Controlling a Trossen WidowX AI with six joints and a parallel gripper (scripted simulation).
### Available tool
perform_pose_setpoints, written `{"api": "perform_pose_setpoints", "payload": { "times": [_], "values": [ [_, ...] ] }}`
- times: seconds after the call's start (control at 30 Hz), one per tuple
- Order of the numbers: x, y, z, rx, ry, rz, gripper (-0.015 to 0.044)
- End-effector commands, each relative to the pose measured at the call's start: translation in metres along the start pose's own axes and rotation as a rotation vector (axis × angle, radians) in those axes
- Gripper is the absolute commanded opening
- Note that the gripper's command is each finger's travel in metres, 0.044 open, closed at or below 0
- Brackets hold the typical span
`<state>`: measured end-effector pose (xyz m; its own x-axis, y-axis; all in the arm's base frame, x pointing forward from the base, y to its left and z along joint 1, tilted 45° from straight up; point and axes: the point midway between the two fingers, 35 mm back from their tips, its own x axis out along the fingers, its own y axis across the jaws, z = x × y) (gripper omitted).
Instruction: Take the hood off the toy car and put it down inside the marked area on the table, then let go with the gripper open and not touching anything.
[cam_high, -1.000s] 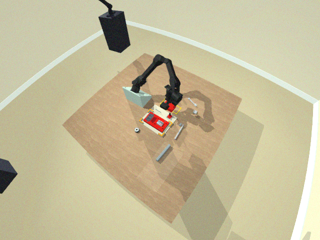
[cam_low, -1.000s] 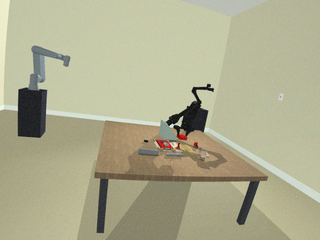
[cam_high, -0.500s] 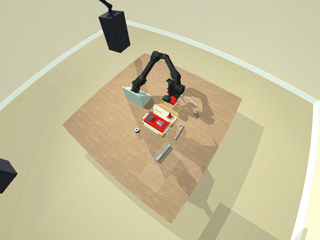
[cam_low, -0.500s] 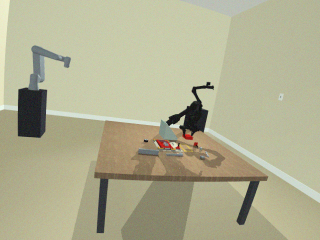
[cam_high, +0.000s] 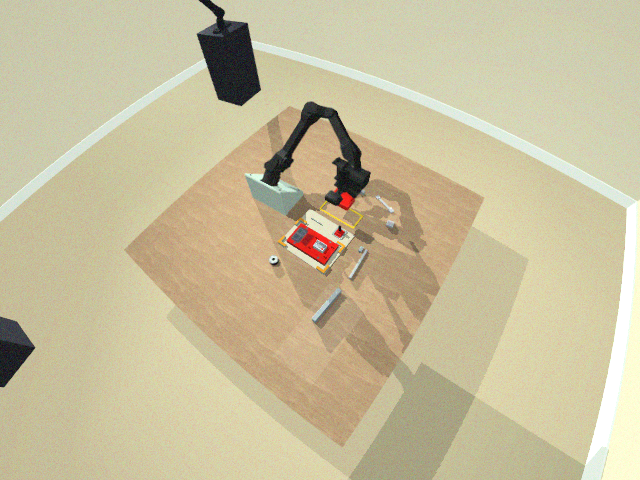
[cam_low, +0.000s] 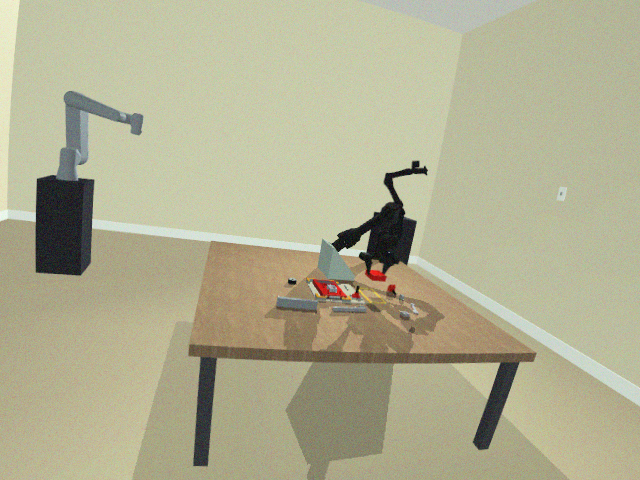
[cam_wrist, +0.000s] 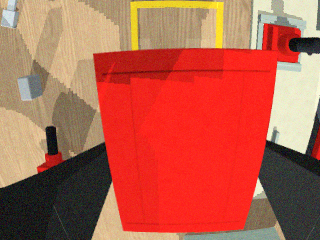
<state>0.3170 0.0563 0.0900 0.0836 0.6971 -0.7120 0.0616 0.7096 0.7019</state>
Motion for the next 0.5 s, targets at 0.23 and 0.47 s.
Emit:
{"api": "perform_pose_setpoints", "payload": {
  "times": [0.23,0.47],
  "values": [
    [0.011,-0.001,-0.001,0.006,0.003,0.004,0.0000],
    [0.017,-0.001,0.000,0.006,0.003,0.004,0.0000]
  ]
}}
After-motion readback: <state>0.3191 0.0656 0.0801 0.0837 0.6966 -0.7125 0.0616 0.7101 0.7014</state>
